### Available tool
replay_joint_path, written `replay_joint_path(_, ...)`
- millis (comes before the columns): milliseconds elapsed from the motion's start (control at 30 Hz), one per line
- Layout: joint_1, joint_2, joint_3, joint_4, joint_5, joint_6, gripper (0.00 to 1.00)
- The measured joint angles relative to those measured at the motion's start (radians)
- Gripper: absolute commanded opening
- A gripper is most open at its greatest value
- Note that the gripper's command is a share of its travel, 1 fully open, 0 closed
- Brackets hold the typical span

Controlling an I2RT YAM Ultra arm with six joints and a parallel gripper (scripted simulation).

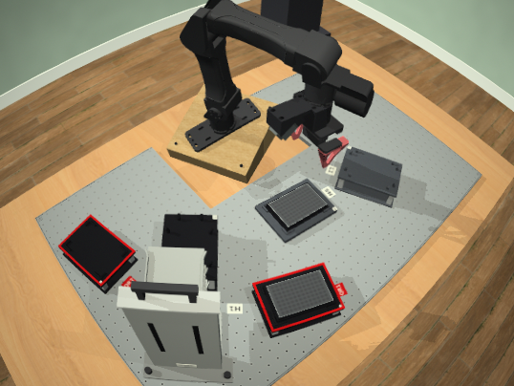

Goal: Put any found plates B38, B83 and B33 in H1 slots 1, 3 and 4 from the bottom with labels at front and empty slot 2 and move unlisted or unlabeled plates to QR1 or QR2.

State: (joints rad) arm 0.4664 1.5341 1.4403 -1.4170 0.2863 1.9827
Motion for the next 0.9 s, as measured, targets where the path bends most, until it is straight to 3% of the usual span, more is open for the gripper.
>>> replay_joint_path(300, 0.027, 0.016, 0.108, -0.093, 0.001, 0.026, 1.0)
replay_joint_path(567, 0.037, 0.022, 0.151, -0.137, 0.002, 0.038, 1.0)
replay_joint_path(900, -0.066, 0.001, 0.162, -0.148, 0.0, -0.04, 1.0)
